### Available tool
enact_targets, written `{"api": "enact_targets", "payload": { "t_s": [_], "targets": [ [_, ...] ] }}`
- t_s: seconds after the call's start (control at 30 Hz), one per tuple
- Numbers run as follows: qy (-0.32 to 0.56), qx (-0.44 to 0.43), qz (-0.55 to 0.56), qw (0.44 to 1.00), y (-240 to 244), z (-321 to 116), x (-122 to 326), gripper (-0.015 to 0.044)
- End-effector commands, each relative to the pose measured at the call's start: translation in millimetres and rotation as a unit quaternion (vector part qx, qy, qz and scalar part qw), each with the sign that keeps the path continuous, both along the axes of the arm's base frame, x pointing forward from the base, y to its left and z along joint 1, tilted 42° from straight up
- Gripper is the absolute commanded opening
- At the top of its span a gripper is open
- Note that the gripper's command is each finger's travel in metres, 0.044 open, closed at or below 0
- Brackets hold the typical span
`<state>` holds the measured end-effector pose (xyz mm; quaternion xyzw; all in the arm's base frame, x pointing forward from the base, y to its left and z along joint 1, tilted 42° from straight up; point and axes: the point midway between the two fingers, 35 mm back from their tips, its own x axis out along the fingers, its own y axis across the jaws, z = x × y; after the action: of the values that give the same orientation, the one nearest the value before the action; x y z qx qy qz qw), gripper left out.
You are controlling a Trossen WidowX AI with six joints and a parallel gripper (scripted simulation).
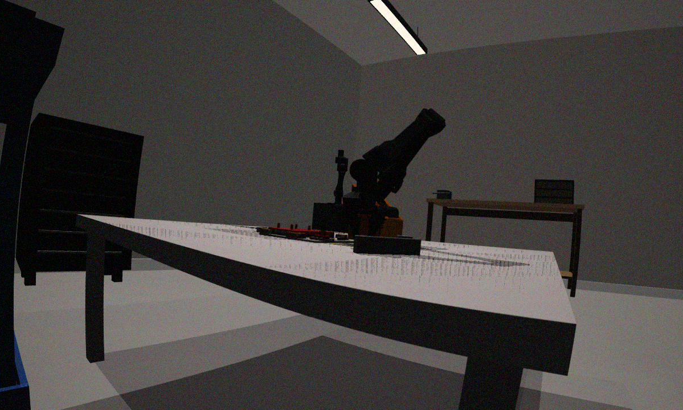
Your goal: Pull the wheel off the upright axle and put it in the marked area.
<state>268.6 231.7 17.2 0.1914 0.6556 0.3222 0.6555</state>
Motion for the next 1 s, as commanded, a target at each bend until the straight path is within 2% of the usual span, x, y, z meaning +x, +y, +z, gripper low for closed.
{"api": "enact_targets", "payload": {
  "t_s": [0.0,0.1,0.43,0.6,0.63,0.83,0.97],
  "targets": [
    [0.0,0.0,0.001,1.0,0.1,0.3,-0.1,0.0236],
    [0.0,-0.001,0.001,1.0,-3.2,3.9,0.8,0.03],
    [0.003,-0.005,-0.002,1.0,-40.1,44.4,4.7,0.03],
    [0.003,-0.011,-0.005,1.0,-66.2,42.2,-13.3,0.0431],
    [0.003,-0.011,-0.004,1.0,-73.6,43.1,-19.7,0.044],
    [0.005,-0.008,-0.002,1.0,-109.8,46.5,-60.2,0.044],
    [0.005,-0.008,-0.001,1.0,-113.0,46.7,-64.9,0.044]
  ]
}}
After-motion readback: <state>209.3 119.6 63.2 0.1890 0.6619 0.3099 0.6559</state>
